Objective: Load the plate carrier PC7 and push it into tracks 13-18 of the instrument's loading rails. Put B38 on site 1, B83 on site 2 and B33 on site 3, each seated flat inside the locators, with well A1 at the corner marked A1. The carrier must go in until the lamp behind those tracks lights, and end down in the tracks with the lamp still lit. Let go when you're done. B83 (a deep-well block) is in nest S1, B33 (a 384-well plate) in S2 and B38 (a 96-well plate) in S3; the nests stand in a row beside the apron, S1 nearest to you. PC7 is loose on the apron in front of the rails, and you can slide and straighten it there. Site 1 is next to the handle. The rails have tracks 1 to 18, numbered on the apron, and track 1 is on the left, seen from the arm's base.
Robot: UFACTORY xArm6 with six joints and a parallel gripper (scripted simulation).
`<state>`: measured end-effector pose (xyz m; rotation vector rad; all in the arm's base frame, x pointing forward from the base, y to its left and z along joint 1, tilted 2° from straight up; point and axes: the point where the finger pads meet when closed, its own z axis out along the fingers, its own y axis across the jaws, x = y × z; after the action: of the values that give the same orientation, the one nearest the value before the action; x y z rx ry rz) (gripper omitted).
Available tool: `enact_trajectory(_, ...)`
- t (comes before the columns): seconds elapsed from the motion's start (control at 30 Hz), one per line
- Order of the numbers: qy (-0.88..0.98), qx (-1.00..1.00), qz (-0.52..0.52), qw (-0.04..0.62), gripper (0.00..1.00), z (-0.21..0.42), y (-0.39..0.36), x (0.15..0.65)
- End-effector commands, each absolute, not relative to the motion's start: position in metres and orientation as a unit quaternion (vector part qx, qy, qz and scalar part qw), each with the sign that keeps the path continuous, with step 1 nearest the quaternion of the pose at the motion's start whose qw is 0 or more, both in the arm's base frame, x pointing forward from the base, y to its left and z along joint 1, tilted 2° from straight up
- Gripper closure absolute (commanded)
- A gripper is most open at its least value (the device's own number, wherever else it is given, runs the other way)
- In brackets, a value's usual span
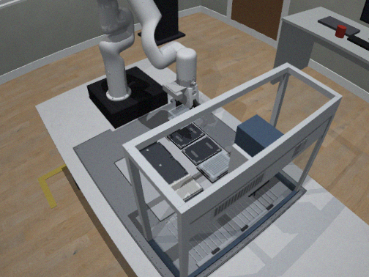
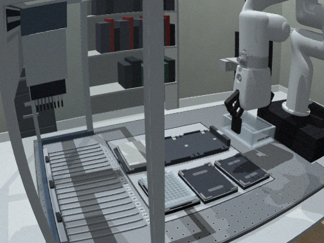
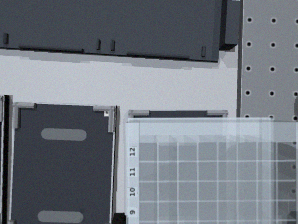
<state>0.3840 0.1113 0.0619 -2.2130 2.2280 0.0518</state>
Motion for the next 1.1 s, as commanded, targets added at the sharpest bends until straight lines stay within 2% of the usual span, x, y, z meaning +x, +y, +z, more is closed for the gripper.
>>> enact_trajectory(0.0,0.709,-0.705,0.015,0.003,1.0,0.07,0.112,0.386)
enact_trajectory(0.8,0.709,-0.705,0.015,0.003,1.0,0.092,0.111,0.386)
enact_trajectory(1.07,0.635,-0.772,0.015,0.004,1.0,0.091,0.085,0.402)
